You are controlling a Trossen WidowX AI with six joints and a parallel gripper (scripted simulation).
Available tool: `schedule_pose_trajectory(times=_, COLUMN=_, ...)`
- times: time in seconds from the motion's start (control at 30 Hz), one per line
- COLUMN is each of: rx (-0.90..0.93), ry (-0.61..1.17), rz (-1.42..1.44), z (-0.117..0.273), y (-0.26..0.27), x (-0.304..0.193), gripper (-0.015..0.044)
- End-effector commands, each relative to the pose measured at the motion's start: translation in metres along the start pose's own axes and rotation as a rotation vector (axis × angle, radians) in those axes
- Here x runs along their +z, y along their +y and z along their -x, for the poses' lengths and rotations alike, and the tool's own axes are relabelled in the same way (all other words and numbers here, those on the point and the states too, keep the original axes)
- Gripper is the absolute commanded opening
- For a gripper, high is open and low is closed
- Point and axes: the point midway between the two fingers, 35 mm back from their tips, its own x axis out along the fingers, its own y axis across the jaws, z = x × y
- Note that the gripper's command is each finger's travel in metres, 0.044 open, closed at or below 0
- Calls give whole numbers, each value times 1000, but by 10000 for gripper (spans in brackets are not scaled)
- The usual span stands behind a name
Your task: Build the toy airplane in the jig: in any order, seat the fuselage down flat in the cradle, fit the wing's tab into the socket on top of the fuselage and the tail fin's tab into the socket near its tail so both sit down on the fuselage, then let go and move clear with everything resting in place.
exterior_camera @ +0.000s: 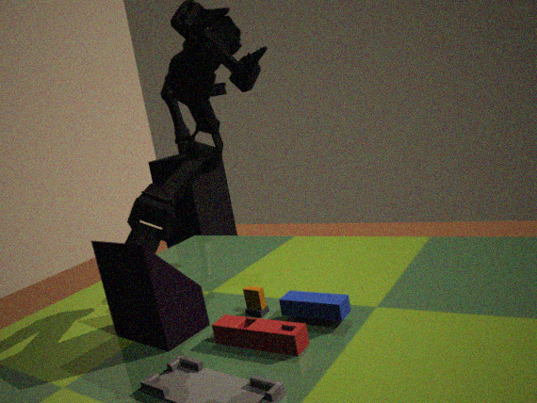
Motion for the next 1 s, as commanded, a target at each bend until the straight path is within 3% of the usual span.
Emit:
schedule_pose_trajectory(times=0.0, rx=70, ry=126, rz=-71, z=-20, y=12, x=-38, gripper=440)
schedule_pose_trajectory(times=0.2, rx=255, ry=435, rz=-206, z=-48, y=58, x=-127, gripper=440)
schedule_pose_trajectory(times=0.37, rx=422, ry=705, rz=-291, z=-46, y=109, x=-195, gripper=440)
schedule_pose_trajectory(times=0.57, rx=630, ry=1041, rz=-367, z=-15, y=173, x=-261, gripper=440)
schedule_pose_trajectory(times=0.77, rx=851, ry=1427, rz=-426, z=46, y=233, x=-307, gripper=440)
schedule_pose_trajectory(times=0.97, rx=876, ry=1473, rz=-431, z=54, y=238, x=-310, gripper=440)
